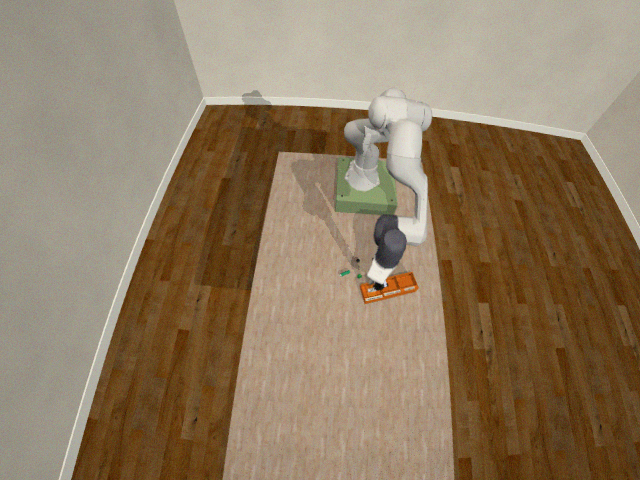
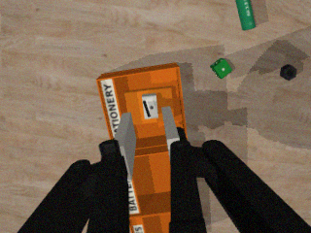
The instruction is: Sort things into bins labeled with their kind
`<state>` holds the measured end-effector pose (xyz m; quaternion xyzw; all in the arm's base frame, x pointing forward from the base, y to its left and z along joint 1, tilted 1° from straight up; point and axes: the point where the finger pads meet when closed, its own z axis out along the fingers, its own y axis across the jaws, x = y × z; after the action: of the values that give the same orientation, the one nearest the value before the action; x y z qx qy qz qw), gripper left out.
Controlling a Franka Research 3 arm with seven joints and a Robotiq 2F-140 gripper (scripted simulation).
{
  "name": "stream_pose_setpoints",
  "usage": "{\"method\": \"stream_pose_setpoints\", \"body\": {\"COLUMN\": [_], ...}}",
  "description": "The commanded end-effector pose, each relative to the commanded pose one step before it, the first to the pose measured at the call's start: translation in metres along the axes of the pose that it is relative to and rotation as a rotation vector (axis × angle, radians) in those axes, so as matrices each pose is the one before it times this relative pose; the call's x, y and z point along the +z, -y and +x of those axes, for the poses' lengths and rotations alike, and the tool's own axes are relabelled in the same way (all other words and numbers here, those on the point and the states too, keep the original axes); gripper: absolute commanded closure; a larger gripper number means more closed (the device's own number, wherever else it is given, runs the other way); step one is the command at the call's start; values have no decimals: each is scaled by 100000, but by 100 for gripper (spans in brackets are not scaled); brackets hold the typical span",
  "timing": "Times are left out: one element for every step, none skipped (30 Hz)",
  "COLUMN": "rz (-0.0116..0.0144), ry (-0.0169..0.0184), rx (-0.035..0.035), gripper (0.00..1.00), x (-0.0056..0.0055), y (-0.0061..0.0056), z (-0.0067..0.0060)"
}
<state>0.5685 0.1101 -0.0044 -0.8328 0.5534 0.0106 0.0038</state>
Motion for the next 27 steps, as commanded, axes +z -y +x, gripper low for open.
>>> {"method": "stream_pose_setpoints", "body": {"rz": [-259, 0, 0, 0, 0, 0, 0, 0, 0, 0, 0, 0, 0, 0, 0, 0, 0, 0, 0, 0, 0, 0, 0, 0, 0, 0, 0], "ry": [-67, 0, 0, 0, 0, 0, 0, 0, 0, 0, 0, 0, 0, 0, 0, 0, 0, 0, 0, 0, 0, 0, 0, 0, 0, 0, 0], "rx": [248, 0, 0, 0, -5000, -5000, -5000, -2303, 0, 0, 0, 0, 0, 0, 0, 0, 0, 0, 0, 0, 0, 0, 0, 0, 0, 0, 0], "gripper": [82, 82, 82, 82, 83, 83, 83, 83, 83, 83, 83, 83, 83, 83, 83, 83, 83, 83, 83, 83, 83, 83, 83, 83, 83, 83, 83], "x": [31, 0, 0, 0, -46, -46, -46, -46, -46, -46, -46, -46, -46, 0, 0, -46, -46, -46, -46, -46, -46, -46, -46, -22, 0, 0, 0], "y": [-286, 0, 0, 0, -644, -670, -694, -716, -725, -725, -725, -725, -725, 0, 0, -725, -725, -725, -725, -725, -725, -725, -725, -523, -109, -51, -7], "z": [-20, 0, 0, 0, 526, 494, 459, 424, 408, 408, 408, 408, 408, 0, 0, 408, 408, 408, 408, 408, 408, 408, 408, 343, 107, 66, 30]}}
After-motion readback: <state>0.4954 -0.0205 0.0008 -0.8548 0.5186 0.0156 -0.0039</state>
